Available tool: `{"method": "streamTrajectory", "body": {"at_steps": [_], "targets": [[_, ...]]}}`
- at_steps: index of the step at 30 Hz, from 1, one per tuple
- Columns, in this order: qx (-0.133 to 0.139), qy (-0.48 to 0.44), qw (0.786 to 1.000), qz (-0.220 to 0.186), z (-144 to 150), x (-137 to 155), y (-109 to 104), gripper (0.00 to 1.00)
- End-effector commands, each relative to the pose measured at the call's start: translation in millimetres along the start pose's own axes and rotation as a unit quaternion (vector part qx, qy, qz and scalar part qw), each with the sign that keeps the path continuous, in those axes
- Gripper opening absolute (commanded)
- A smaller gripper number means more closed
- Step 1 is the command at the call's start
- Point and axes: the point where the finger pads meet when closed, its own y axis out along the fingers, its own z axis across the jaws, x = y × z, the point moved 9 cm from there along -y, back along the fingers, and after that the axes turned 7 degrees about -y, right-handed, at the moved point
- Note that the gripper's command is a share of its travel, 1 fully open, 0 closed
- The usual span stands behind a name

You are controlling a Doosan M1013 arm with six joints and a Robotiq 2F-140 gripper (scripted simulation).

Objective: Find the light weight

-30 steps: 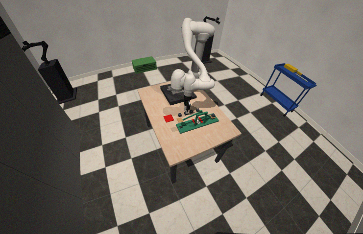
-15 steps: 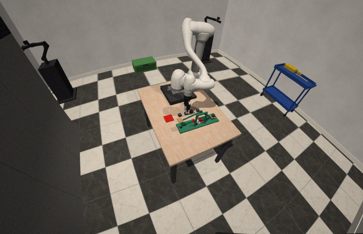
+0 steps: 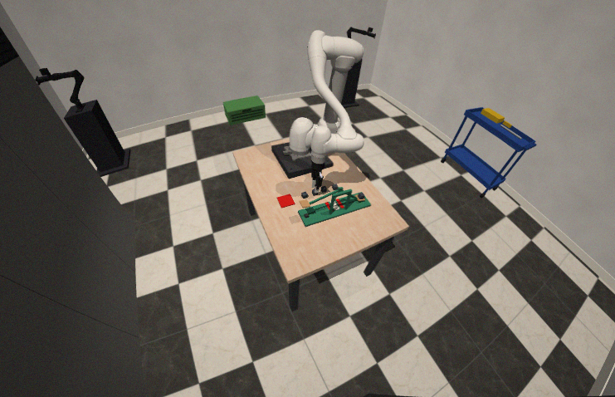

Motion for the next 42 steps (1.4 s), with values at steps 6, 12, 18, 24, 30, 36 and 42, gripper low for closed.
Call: {"method": "streamTrajectory", "body": {"at_steps": [6,12,18,24,30,36,42], "targets": [[-0.001,0.001,1.0,-0.002,0,4,1,0.35],[-0.001,0.001,1.0,-0.002,0,4,9,0.35],[-0.001,0.001,1.0,-0.002,0,4,17,0.35],[-0.001,0.001,1.0,-0.002,0,4,29,0.35],[-0.001,0.001,1.0,-0.002,0,4,36,0.35],[-0.001,0.001,1.0,-0.002,0,4,37,0.35],[-0.001,0.001,1.0,-0.002,0,4,37,0.35]]}}
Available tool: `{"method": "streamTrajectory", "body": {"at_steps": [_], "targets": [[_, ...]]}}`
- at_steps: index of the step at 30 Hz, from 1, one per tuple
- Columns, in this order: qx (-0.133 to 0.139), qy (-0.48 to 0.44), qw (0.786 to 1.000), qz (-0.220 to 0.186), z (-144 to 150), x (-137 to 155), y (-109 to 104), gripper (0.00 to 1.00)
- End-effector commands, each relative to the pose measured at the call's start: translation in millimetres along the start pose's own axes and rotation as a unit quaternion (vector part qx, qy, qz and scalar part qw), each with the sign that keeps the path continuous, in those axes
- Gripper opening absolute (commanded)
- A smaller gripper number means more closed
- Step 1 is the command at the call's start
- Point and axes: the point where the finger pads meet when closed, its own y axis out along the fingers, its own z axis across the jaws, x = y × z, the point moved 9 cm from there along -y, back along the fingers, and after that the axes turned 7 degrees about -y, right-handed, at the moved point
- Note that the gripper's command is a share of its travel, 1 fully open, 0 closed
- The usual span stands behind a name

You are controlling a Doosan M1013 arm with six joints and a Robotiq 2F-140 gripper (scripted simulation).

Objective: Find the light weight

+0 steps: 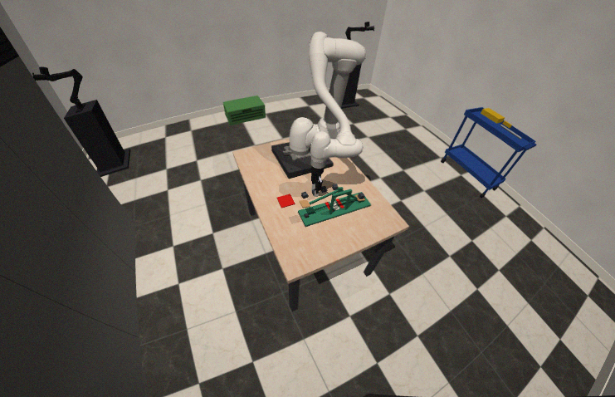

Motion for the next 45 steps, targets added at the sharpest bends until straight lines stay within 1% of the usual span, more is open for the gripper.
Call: {"method": "streamTrajectory", "body": {"at_steps": [1,28,29,45], "targets": [[0.0,-0.002,1.0,-0.002,0.9,3.7,1.9,0.35],[0.0,-0.002,1.0,-0.002,0.9,3.7,1.9,0.35],[0.0,-0.002,1.0,-0.002,0.9,3.7,1.9,0.24],[0.0,-0.002,1.0,-0.002,0.9,3.7,1.9,0.24]]}}
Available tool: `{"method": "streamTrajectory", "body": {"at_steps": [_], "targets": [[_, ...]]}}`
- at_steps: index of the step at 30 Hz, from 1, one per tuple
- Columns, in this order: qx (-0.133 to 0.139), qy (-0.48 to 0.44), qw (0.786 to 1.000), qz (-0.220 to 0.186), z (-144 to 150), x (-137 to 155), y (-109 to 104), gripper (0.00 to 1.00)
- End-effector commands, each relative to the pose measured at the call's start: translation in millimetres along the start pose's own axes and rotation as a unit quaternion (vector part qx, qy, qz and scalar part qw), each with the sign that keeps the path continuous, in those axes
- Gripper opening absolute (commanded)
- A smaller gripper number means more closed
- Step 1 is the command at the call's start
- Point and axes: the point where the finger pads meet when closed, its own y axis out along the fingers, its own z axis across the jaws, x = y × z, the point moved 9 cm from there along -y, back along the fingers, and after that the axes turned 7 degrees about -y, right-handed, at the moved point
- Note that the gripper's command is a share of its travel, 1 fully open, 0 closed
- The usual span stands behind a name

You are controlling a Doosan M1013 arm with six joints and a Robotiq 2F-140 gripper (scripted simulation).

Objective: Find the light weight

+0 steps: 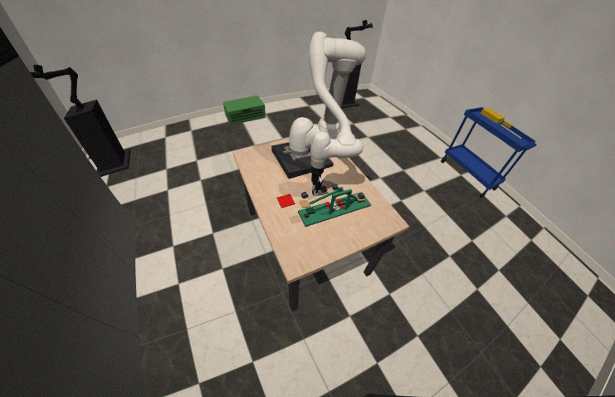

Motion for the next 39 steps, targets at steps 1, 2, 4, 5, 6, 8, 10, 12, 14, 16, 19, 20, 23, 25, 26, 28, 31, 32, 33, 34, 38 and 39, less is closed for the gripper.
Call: {"method": "streamTrajectory", "body": {"at_steps": [1,2,4,5,6,8,10,12,14,16,19,20,23,25,26,28,31,32,33,34,38,39], "targets": [[0.0,-0.002,1.0,-0.002,1,4,2,0.24],[0.0,-0.002,1.0,-0.002,1,4,2,0.24],[0.0,-0.002,1.0,-0.002,1,4,2,0.24],[0.0,-0.002,1.0,-0.002,1,4,2,0.24],[0.0,-0.002,1.0,-0.002,1,4,2,0.24],[0.0,-0.002,1.0,-0.002,1,4,2,0.24],[0.0,-0.002,1.0,-0.002,1,4,2,0.24],[0.0,-0.002,1.0,-0.002,1,4,2,0.24],[0.0,-0.002,1.0,-0.002,1,4,2,0.24],[0.0,-0.002,1.0,-0.002,1,4,2,0.24],[0.0,-0.002,1.0,-0.002,1,4,2,0.24],[0.0,-0.002,1.0,-0.002,1,4,1,0.24],[0.0,-0.002,1.0,-0.002,1,4,-5,0.24],[0.0,-0.002,1.0,-0.002,1,4,-12,0.24],[0.0,-0.002,1.0,-0.002,1,4,-16,0.24],[0.0,-0.002,1.0,-0.002,1,3,-26,0.24],[0.0,-0.002,1.0,-0.002,1,3,-31,0.24],[0.0,-0.002,1.0,-0.002,1,3,-37,0.24],[0.0,-0.002,1.0,-0.002,1,3,-42,0.24],[0.0,-0.002,1.0,-0.002,1,3,-47,0.24],[0.0,-0.002,1.0,-0.002,1,3,-63,0.24],[0.0,-0.002,1.0,-0.002,1,3,-65,0.24]]}}
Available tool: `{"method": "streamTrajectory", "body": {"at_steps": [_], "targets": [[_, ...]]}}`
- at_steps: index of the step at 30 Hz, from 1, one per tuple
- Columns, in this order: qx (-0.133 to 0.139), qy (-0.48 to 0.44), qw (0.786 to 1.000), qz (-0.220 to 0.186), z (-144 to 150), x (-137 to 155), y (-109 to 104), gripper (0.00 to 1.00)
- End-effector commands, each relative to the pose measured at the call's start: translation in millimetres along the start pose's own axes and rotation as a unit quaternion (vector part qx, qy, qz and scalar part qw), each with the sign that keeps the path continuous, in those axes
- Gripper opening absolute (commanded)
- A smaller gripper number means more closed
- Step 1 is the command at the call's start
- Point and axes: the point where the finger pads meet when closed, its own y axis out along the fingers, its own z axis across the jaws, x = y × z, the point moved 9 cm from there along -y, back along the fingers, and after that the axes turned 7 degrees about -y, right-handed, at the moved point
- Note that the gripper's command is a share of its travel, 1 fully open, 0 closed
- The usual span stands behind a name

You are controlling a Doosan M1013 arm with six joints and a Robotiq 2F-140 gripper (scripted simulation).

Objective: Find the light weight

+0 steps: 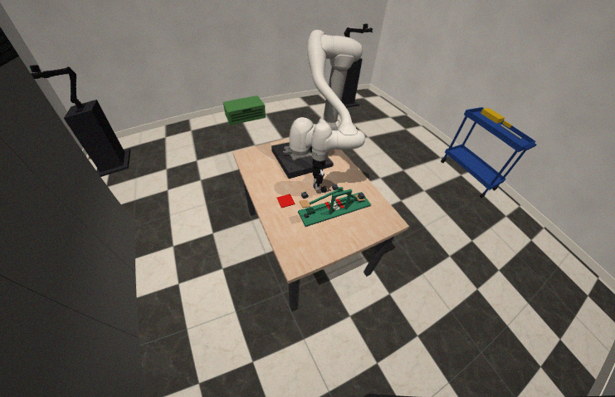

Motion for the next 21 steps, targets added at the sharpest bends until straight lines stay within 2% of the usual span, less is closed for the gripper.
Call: {"method": "streamTrajectory", "body": {"at_steps": [1,17,21], "targets": [[0.0,0.001,1.0,0.002,-1,-2,-14,0.24],[0.0,-0.009,1.0,0.002,-1,-3,-17,0.24],[0.0,-0.02,1.0,0.002,1,-17,-31,0.24]]}}
